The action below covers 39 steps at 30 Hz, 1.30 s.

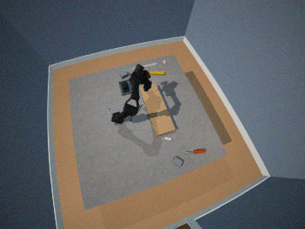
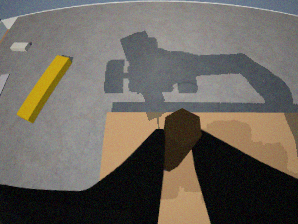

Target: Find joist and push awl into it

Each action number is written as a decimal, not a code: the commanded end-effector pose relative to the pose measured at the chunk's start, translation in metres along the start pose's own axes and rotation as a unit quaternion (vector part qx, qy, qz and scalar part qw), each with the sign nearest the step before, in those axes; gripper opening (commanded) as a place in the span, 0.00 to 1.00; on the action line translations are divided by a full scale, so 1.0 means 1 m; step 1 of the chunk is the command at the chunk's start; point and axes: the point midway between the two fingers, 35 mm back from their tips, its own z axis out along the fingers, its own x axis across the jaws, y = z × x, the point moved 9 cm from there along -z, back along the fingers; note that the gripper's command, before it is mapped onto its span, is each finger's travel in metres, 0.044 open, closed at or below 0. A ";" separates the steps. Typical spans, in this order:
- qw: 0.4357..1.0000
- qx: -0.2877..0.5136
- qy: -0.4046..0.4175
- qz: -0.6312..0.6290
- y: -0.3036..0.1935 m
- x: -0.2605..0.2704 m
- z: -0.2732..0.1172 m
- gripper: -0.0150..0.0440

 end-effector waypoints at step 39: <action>1.000 -0.001 -0.003 0.000 -0.021 0.000 0.020 0.25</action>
